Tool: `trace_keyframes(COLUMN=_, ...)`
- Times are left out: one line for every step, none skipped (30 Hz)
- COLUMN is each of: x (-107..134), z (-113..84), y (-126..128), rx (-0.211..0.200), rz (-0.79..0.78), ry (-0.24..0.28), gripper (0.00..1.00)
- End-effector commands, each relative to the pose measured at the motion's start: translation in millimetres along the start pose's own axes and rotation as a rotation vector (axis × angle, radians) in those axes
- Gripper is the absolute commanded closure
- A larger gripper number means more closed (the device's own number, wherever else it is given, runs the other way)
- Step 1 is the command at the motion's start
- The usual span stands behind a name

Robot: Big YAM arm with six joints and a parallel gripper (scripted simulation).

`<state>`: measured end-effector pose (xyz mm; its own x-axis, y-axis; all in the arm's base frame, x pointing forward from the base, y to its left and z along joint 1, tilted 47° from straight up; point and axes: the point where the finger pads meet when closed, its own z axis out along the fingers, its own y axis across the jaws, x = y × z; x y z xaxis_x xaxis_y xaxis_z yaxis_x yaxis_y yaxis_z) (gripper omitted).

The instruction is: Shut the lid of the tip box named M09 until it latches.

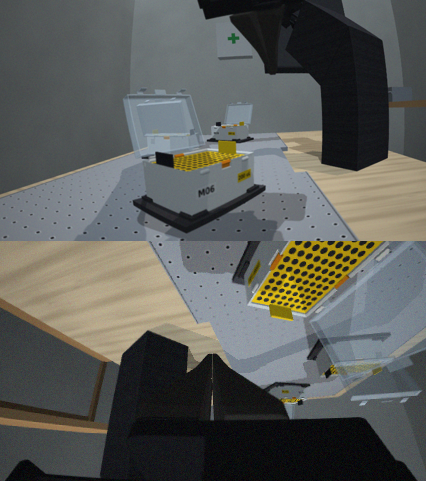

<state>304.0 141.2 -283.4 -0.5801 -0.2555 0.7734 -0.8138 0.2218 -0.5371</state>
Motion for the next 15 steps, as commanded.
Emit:
trace_keyframes(x=-18, z=11.9, y=0, rx=-0.017, rz=0.003, ry=-0.015, gripper=1.0)
trace_keyframes(x=-20, z=16.4, y=0, rx=-0.017, rz=0.003, ry=-0.015, gripper=1.0)
trace_keyframes(x=-21, z=22.3, y=1, rx=-0.016, rz=-0.001, ry=-0.011, gripper=1.0)
trace_keyframes(x=-23, z=26.8, y=1, rx=-0.015, rz=-0.001, ry=-0.011, gripper=1.0)
trace_keyframes(x=-27, z=29.9, y=0, rx=-0.016, rz=0.002, ry=-0.014, gripper=1.0)
trace_keyframes(x=-30, z=34.4, y=1, rx=-0.016, rz=0.002, ry=-0.013, gripper=1.0)
trace_keyframes(x=-32, z=38.9, y=1, rx=-0.016, rz=0.002, ry=-0.013, gripper=1.0)
trace_keyframes(x=-34, z=43.4, y=1, rx=-0.016, rz=0.001, ry=-0.012, gripper=1.0)
trace_keyframes(x=-37, z=47.9, y=1, rx=-0.015, rz=0.001, ry=-0.012, gripper=1.0)
trace_keyframes(x=-39, z=52.4, y=1, rx=-0.015, rz=0.001, ry=-0.012, gripper=1.0)
trace_keyframes(x=-41, z=56.9, y=1, rx=-0.015, rz=0.001, ry=-0.011, gripper=1.0)
trace_keyframes(x=-41, z=56.9, y=1, rx=-0.015, rz=0.001, ry=-0.011, gripper=1.0)
trace_keyframes(x=-41, z=56.9, y=1, rx=-0.015, rz=0.001, ry=-0.011, gripper=1.0)
trace_keyframes(x=-46, z=33.5, y=-8, rx=0.01, rz=0.015, ry=-0.06, gripper=1.0)
trace_keyframes(x=-48, z=47.0, y=1, rx=0.014, rz=-0.002, ry=-0.044, gripper=1.0)
